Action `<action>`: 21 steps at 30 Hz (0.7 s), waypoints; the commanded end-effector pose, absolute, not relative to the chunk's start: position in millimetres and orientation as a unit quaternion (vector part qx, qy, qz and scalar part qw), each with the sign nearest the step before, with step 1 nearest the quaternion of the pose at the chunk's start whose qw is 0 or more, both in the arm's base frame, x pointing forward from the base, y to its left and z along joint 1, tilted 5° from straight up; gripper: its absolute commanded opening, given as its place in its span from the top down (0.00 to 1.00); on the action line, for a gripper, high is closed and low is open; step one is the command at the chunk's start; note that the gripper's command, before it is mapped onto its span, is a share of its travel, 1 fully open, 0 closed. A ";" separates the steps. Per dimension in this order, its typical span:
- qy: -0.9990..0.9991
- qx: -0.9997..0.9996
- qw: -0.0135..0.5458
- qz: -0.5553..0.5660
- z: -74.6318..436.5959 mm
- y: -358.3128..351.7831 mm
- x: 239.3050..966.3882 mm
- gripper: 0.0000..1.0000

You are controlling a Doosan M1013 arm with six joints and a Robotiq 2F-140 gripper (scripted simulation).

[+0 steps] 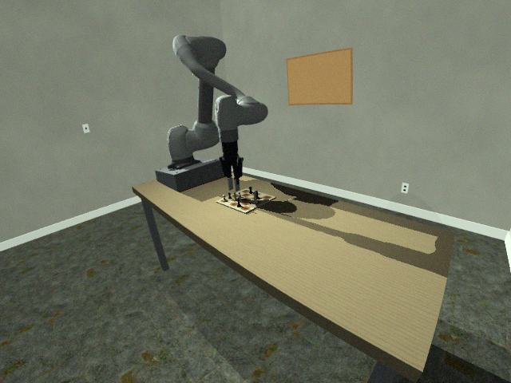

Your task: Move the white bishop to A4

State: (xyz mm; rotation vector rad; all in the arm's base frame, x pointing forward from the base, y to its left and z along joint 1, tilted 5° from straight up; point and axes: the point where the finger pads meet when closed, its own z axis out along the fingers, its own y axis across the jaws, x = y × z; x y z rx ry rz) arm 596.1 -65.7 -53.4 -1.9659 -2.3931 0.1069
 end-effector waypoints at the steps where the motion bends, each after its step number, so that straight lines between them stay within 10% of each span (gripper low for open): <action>1: -0.772 -0.634 0.021 0.034 -53.3 -65.6 596.1 0.78; 21: -0.772 -0.634 0.021 0.034 -65.5 -65.9 595.1 0.78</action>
